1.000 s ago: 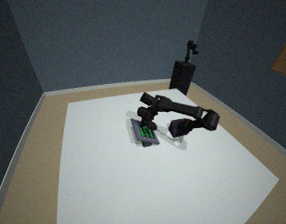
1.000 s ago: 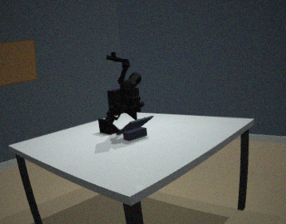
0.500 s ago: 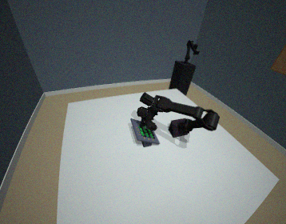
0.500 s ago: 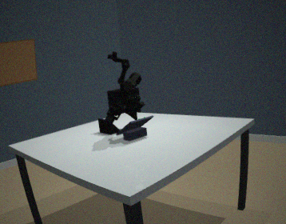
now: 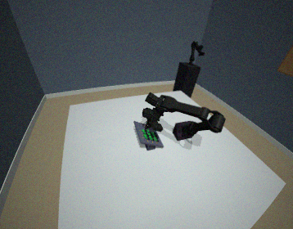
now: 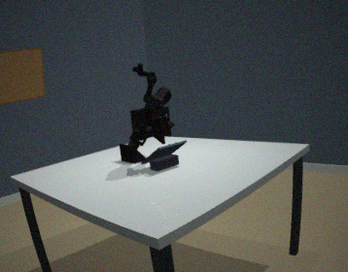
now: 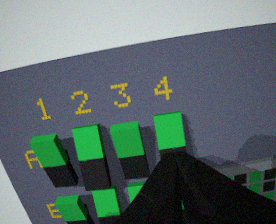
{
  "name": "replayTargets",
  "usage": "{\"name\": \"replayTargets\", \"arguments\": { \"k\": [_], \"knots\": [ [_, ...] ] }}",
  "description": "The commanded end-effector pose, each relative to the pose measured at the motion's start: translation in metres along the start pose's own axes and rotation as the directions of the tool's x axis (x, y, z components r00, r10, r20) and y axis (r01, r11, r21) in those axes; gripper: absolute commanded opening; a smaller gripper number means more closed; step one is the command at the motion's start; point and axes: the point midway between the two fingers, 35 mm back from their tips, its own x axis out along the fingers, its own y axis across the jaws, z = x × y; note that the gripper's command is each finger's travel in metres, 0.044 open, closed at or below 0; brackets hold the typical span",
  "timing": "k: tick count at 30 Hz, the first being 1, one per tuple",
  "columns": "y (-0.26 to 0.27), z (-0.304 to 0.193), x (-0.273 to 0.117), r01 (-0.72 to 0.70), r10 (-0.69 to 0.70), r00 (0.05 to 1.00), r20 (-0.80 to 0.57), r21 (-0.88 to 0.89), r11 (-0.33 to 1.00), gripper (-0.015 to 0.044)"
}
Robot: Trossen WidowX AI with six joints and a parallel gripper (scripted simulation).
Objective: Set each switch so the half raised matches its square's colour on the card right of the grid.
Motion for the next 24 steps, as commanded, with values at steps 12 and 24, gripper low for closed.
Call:
{"name": "replayTargets", "arguments": {
  "k": [12, 24],
  "knots": [
    [0.014, -0.039, -0.047, 0.012, -0.012, 0.999, 0.039, -0.006, 1.000, 0.0000],
    [0.020, -0.056, -0.011, 0.011, -0.011, 0.998, 0.065, -0.006, 1.000, 0.0000]
  ]
}}
